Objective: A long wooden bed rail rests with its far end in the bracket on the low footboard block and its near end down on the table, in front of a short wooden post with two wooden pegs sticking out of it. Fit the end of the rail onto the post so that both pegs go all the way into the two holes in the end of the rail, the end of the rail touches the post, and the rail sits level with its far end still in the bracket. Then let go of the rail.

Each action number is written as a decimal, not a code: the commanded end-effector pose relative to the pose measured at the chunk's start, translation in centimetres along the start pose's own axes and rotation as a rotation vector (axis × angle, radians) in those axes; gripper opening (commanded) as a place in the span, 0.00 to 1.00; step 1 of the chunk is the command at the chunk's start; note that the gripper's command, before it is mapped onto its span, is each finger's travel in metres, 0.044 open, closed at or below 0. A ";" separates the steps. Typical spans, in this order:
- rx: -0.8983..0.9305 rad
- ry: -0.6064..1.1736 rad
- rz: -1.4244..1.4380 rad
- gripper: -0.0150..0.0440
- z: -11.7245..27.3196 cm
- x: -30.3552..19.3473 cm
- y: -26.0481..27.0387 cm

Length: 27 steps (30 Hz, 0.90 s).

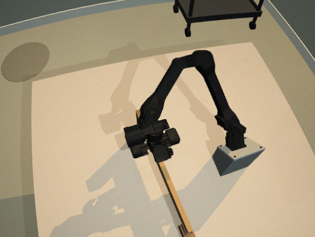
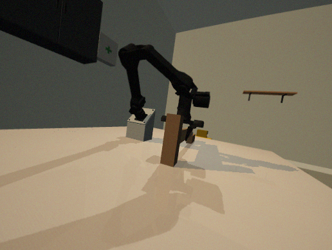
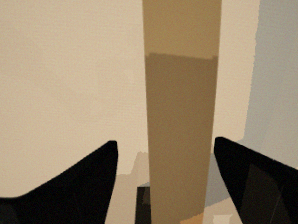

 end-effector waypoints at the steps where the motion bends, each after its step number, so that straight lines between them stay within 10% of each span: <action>1: 0.000 0.000 0.000 0.92 0.0 0.0 0.0; 27: -0.003 0.001 0.002 1.00 3.0 3.0 0.7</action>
Point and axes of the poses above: the point midway between the two fingers, 35 mm back from their tips, its own z axis back along the fingers, its own y axis across the jaws, x = y × z, the point moved 5 cm from there along z, back along the fingers, and after that the axes turned 13 degrees about -z, right-handed, at the moved point
